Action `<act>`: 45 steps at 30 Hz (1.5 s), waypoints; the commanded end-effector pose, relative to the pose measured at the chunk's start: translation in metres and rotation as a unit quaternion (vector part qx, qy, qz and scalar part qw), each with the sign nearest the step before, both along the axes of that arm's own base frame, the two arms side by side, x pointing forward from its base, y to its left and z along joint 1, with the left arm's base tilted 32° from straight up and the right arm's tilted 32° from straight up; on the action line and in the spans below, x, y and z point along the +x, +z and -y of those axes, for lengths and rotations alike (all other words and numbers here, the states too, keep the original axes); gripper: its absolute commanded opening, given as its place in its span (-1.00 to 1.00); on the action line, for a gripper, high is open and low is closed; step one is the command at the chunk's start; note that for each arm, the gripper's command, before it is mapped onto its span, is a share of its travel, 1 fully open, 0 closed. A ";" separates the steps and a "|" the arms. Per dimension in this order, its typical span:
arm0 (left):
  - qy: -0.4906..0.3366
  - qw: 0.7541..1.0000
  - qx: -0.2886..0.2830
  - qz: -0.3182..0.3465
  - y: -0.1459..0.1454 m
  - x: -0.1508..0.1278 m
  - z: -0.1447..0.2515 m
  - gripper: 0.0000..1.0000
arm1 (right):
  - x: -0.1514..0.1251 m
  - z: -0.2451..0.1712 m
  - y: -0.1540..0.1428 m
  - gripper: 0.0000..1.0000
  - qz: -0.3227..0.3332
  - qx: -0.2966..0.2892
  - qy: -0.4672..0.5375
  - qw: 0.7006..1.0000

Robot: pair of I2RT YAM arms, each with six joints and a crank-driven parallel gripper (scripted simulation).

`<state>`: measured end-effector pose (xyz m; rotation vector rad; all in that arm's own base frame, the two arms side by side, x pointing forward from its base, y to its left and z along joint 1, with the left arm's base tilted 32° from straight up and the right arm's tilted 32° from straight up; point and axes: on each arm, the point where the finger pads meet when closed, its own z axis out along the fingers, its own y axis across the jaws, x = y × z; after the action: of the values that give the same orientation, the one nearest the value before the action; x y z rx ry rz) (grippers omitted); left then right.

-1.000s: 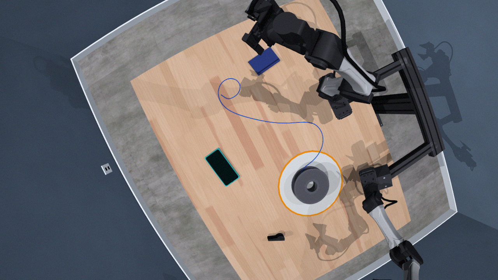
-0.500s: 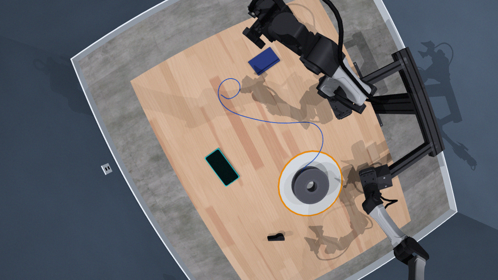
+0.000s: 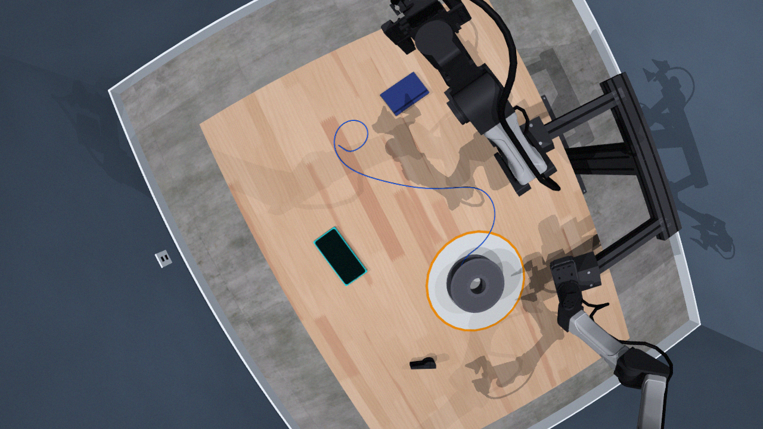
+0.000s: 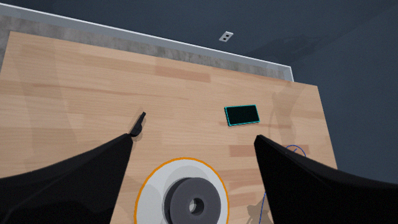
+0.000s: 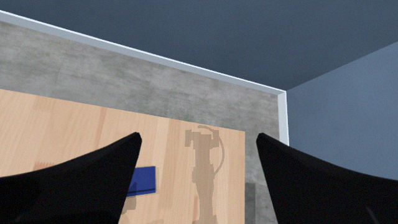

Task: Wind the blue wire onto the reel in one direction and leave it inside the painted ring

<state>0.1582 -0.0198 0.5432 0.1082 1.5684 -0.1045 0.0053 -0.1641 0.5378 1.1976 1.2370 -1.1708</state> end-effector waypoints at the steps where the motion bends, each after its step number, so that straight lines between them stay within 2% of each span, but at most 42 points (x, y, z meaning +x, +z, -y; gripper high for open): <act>1: 0.042 0.999 -0.001 0.000 0.001 0.001 -0.012 1.00 | -0.007 -0.004 0.006 1.00 -0.002 -0.009 -0.023 1.000; 15: 0.068 0.998 -0.001 0.000 0.001 0.005 -0.020 1.00 | -0.012 -0.001 0.006 1.00 -0.002 -0.009 -0.040 0.999; 18: 0.068 0.998 -0.001 0.000 -0.001 0.015 -0.020 1.00 | -0.013 0.009 0.005 1.00 -0.002 -0.009 -0.040 0.999; 23: 0.068 0.998 -0.001 0.000 -0.008 0.047 -0.020 1.00 | -0.014 0.041 -0.003 1.00 -0.002 -0.009 -0.040 0.999; 30: 0.068 0.998 -0.001 0.000 -0.039 0.117 -0.020 1.00 | -0.017 0.110 -0.034 1.00 -0.002 -0.009 -0.040 0.999; 32: 0.068 0.998 -0.001 0.000 -0.039 0.117 -0.020 1.00 | -0.017 0.110 -0.034 1.00 -0.002 -0.009 -0.040 0.999; 39: 0.068 0.998 -0.001 0.000 -0.098 0.181 -0.020 1.00 | -0.020 0.175 -0.093 1.00 -0.002 -0.009 -0.040 0.999; 45: 0.068 0.998 -0.001 0.000 -0.148 0.212 -0.020 1.00 | -0.022 0.205 -0.143 1.00 -0.002 -0.009 -0.040 0.999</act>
<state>0.3492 -0.0001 0.3780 -0.0003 1.7271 0.0068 -0.0124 -0.3491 0.3764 1.3637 1.3069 -1.1551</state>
